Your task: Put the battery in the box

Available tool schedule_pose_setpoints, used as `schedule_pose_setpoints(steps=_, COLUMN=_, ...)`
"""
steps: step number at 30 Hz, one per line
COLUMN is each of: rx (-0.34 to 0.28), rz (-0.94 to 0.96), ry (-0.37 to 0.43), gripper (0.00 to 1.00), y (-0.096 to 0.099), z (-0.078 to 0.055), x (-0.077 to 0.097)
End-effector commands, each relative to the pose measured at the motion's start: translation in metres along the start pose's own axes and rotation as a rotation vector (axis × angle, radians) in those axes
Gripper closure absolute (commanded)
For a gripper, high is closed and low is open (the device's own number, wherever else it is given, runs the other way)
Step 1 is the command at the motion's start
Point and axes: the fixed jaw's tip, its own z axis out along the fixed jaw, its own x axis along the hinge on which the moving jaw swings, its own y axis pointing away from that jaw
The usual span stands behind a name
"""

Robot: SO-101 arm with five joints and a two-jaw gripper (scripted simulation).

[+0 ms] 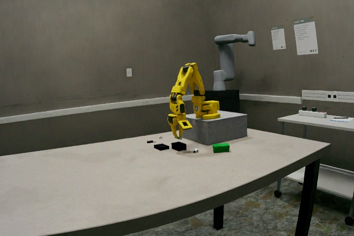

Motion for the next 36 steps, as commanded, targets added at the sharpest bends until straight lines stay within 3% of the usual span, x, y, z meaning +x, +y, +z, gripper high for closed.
schedule_pose_setpoints(steps=1, rx=-0.006, rz=0.001, ry=0.0, gripper=0.97, y=0.0021, z=-0.0015, x=0.0019)
schedule_pose_setpoints(steps=36, rx=-0.006, rz=0.001, ry=0.0, gripper=0.97, y=0.002, z=0.0034, x=0.0018)
